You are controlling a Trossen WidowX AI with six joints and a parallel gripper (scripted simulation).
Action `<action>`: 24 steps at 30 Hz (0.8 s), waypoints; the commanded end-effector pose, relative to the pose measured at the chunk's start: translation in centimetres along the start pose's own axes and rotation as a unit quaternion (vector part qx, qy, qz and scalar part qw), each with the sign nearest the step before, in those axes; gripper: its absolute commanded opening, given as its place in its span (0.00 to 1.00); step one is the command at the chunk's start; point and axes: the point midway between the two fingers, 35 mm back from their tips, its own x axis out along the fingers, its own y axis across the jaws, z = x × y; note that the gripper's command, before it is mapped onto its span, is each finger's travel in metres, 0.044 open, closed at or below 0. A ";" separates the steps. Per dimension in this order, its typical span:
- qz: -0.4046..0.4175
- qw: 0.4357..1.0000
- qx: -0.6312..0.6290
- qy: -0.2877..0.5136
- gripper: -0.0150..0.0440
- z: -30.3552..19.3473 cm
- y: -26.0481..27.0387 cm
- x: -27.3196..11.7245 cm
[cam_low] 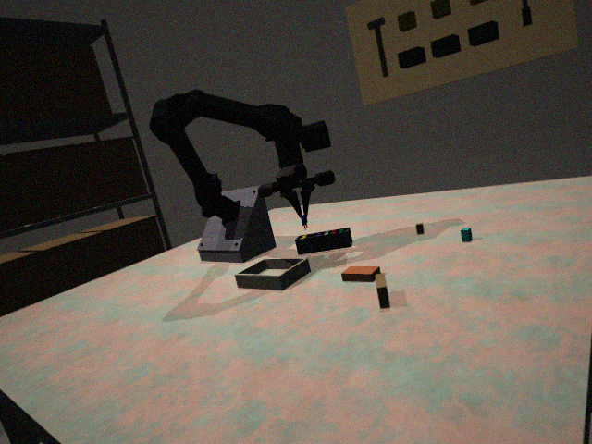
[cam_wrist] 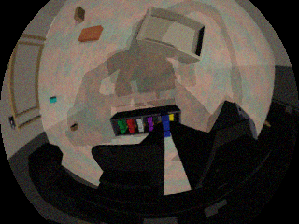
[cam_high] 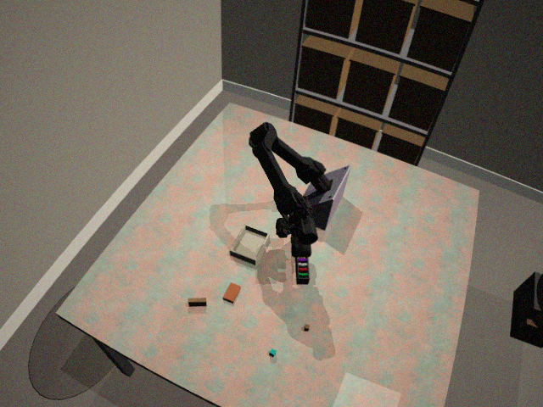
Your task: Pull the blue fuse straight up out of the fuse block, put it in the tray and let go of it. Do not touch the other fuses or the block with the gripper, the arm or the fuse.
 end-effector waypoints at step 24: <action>0.000 1.000 0.007 -0.012 0.25 16.1 -5.7 -0.4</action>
